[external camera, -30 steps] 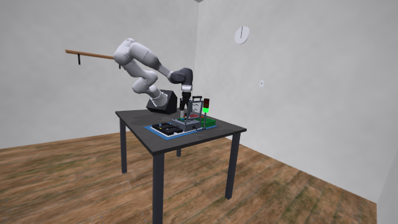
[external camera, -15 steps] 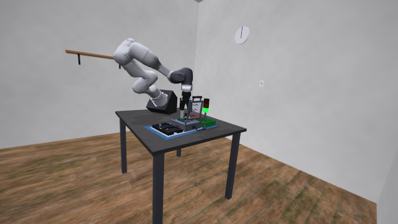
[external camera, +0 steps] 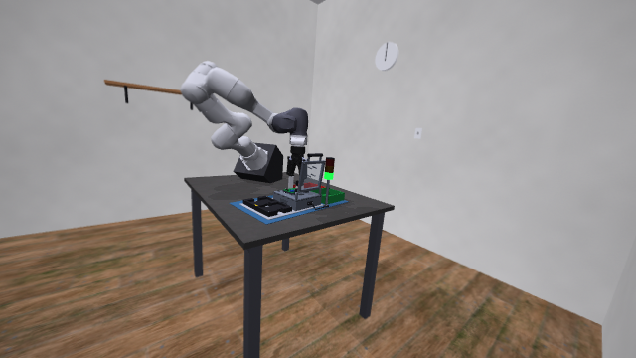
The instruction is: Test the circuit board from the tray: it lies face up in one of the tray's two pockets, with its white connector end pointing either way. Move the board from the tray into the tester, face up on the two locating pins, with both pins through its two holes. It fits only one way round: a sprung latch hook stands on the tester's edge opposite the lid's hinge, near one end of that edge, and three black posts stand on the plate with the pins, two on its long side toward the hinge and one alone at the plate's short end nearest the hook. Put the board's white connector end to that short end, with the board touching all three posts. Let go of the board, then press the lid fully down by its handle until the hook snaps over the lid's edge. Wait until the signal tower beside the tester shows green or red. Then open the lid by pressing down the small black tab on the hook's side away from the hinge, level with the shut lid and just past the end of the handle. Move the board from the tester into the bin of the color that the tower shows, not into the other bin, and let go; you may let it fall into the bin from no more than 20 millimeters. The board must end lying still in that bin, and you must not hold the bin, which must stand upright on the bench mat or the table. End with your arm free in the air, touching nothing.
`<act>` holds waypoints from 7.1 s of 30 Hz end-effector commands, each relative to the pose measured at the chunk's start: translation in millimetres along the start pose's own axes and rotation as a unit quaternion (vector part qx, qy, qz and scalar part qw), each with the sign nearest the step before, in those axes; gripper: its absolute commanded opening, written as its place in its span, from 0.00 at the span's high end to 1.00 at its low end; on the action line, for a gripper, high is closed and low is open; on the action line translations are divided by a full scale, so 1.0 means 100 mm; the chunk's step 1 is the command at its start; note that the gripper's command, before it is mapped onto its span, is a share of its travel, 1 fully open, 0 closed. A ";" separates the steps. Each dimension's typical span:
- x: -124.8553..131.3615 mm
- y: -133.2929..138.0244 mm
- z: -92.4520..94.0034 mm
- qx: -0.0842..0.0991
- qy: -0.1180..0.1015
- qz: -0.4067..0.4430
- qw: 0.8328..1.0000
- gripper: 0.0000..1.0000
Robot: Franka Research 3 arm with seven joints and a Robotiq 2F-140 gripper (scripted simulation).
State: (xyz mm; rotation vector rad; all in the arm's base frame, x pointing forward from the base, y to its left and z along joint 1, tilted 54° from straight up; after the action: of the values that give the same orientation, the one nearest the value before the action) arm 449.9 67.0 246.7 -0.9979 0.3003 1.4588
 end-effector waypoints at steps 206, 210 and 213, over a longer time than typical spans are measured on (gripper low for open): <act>0.00 0.01 1.01 0.001 0.001 0.001 1.000 0.54; 0.00 0.01 1.01 0.001 0.001 0.001 1.000 0.54; 0.00 0.01 1.01 0.001 0.001 0.001 1.000 0.54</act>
State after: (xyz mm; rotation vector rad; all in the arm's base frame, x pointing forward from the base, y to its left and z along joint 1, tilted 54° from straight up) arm 410.3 137.5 304.4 -0.9987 0.3002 1.4550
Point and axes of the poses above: the point where the finger pads meet when closed, its own z axis back along the fingers, its own y axis across the jaws, x = y × z, the point moved 7 cm from there along z, back along the fingers, and after that the axes turned 3 degrees about -z, right-handed, at the moved point
